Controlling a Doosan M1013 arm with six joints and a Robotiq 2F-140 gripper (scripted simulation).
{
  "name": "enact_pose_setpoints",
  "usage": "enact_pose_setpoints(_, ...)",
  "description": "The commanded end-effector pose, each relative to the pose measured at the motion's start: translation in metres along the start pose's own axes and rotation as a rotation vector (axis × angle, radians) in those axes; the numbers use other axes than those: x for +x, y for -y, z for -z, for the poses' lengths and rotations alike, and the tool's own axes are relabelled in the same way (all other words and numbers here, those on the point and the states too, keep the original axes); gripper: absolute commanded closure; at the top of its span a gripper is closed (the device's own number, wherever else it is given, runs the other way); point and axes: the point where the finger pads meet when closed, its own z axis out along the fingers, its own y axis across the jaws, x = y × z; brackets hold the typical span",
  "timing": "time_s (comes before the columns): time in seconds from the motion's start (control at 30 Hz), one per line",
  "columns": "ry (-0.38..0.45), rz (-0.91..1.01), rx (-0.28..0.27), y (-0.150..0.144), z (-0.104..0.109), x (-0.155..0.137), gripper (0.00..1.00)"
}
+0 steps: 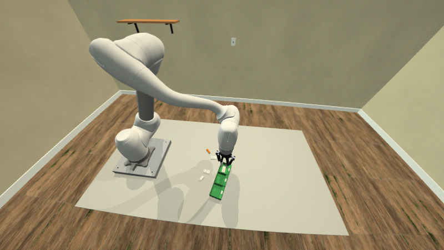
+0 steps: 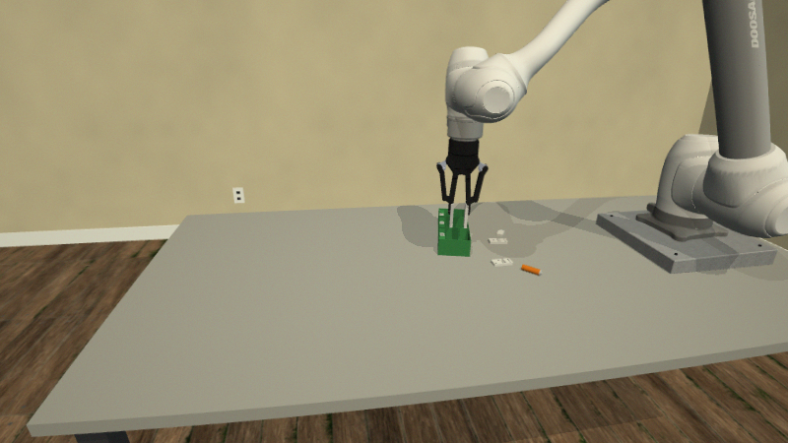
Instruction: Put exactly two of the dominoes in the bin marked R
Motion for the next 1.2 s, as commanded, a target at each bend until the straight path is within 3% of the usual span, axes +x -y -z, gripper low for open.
enact_pose_setpoints(0.0,0.0,-0.1,0.0,0.014,0.0,0.009,0.75)
enact_pose_setpoints(0.4,-0.01,-0.541,0.006,0.099,0.001,0.062,0.75)
enact_pose_setpoints(0.47,-0.01,-0.541,0.006,0.099,0.001,0.062,0.75)
enact_pose_setpoints(0.53,-0.01,-0.67,0.008,0.113,0.001,0.071,0.75)
enact_pose_setpoints(0.97,-0.011,-1.149,0.009,0.113,0.001,0.072,0.75)
enact_pose_setpoints(1.03,-0.011,-1.149,0.009,0.113,0.001,0.072,0.75)
enact_pose_setpoints(1.07,-0.002,-1.259,0.002,0.113,0.001,0.072,0.75)
enact_pose_setpoints(1.17,0.0,-1.274,0.0,0.113,0.001,0.072,0.75)
